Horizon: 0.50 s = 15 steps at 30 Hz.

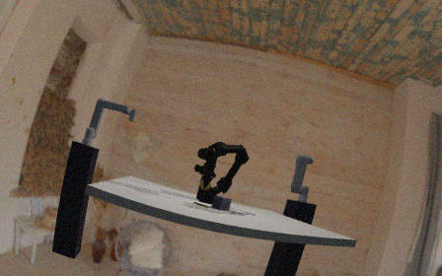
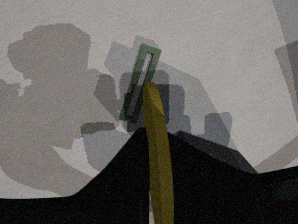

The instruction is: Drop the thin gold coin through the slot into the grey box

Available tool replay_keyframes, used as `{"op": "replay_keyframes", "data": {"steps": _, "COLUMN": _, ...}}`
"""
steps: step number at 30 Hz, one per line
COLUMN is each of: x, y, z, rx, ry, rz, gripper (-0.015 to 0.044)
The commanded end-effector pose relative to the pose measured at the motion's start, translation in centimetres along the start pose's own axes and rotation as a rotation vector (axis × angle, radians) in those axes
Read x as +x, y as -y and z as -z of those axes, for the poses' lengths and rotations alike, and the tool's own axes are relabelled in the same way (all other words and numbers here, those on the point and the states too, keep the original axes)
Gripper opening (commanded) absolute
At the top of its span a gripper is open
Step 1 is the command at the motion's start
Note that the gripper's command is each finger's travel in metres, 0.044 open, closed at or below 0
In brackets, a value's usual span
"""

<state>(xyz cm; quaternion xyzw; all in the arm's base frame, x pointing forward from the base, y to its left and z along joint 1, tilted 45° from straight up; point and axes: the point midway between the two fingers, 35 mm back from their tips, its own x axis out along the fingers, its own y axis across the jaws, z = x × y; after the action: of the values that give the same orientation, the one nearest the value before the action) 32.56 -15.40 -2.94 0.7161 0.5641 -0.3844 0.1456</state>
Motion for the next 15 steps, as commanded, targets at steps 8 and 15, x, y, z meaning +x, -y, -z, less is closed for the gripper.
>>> {"op": "replay_keyframes", "data": {"steps": 8, "x": -0.14, "y": -0.2, "z": 0.22, "rx": -0.373, "ry": 0.004, "rz": -0.001, "gripper": 0.0}}
{"op": "replay_keyframes", "data": {"steps": 15, "x": -0.15, "y": -0.28, "z": 0.35, "rx": -0.614, "ry": 0.004, "rz": 0.0, "gripper": 0.0}}
